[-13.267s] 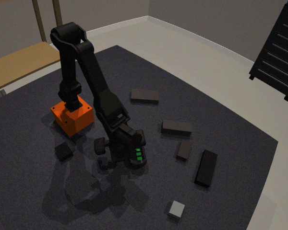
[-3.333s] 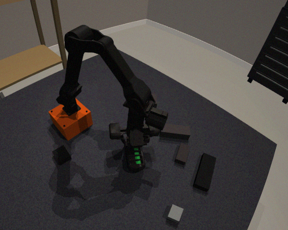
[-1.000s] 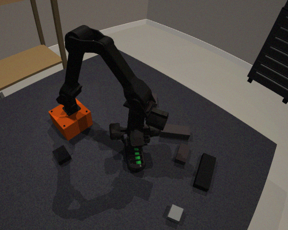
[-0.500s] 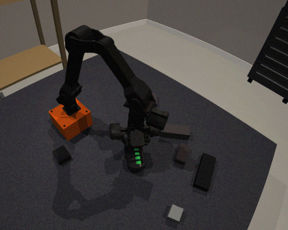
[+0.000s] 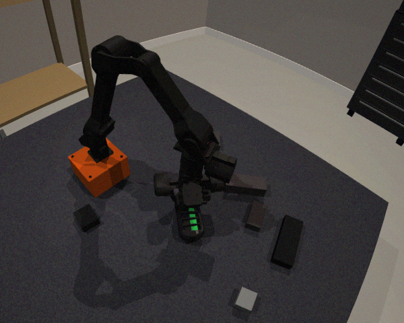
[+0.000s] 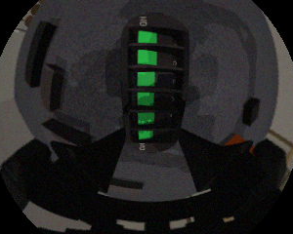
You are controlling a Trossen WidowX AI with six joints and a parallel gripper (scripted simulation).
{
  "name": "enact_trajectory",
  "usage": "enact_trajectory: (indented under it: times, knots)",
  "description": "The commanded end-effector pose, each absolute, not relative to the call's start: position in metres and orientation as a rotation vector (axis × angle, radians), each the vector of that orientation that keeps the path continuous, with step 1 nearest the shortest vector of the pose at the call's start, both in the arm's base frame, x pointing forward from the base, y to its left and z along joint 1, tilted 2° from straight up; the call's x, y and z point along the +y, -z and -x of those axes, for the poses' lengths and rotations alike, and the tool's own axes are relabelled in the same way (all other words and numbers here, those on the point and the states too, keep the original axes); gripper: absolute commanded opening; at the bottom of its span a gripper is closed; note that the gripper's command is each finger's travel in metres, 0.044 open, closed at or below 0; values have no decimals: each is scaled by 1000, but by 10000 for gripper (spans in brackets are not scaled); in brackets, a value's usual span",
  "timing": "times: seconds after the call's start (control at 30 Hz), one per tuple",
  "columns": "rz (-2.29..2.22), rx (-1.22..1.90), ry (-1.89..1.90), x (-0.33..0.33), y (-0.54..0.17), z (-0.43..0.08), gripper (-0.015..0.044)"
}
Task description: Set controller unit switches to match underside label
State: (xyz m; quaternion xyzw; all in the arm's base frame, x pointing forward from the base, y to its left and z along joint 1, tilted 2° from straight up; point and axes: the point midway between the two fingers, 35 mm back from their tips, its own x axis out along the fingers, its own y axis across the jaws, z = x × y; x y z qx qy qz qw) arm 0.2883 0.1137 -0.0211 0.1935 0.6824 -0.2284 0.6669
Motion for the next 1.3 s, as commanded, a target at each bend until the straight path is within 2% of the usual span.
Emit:
enact_trajectory:
  times: [0.0, 0.17, 0.5, 0.73, 1.07, 1.27]
  knots:
    - [-438, 1538, 514, 114, 21, -289, 315]
    - [-457, 1511, 492, 114, -27, -287, 440]
    - [-458, 1510, 491, 114, -30, -287, 440]
    - [-456, 1508, 491, 115, -107, -287, 256]
    - [-456, 1508, 491, 115, -110, -286, 0]
    - [-456, 1508, 491, 115, -110, -286, 0]
